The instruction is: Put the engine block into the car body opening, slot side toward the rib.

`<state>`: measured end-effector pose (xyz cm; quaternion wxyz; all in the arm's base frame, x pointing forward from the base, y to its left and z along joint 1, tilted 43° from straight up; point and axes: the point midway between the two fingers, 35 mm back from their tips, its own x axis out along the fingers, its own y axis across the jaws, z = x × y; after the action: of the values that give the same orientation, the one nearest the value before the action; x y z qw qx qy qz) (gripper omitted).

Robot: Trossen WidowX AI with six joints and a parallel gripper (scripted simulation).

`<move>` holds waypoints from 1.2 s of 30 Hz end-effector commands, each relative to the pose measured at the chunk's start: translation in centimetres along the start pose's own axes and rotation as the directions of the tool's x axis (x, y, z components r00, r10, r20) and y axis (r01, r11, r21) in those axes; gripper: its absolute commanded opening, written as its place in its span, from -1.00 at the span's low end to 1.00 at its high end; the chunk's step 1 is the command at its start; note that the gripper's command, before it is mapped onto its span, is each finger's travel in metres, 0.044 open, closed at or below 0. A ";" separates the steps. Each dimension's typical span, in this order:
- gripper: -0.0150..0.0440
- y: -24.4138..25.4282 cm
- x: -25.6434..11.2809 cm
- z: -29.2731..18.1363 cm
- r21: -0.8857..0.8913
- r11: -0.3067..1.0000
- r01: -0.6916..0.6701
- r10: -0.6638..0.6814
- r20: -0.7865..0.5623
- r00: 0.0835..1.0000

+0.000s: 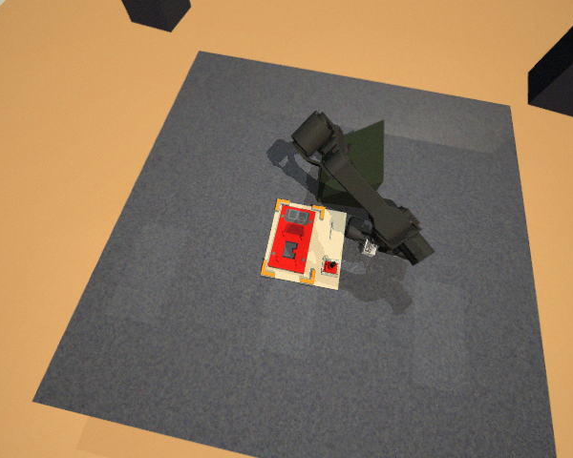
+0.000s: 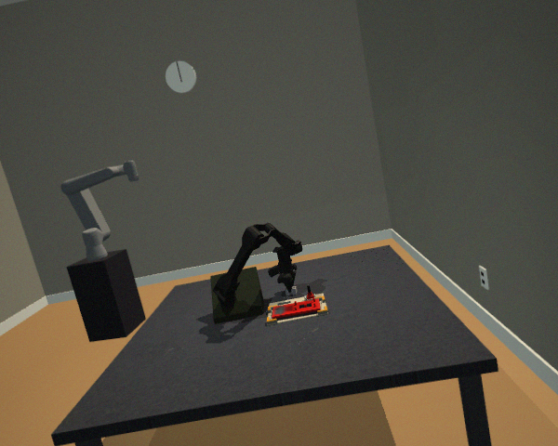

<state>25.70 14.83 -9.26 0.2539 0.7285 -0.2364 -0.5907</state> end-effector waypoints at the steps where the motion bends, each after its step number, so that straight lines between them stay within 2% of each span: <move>1: 0.02 0.0 0.0 0.0 -0.007 1.000 -0.002 0.002 -0.003 1.000; 8: -0.14 0.0 0.0 0.0 -0.007 1.000 -0.002 0.002 -0.003 1.000; 12: -0.49 0.0 -0.4 -0.1 -0.007 1.000 -0.002 0.002 -0.003 1.000; 36: -0.49 -0.4 -7.8 -0.6 -0.009 1.000 0.004 -0.004 -0.001 1.000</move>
<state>24.89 19.40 -4.49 0.2632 0.7243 -0.2334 -0.5931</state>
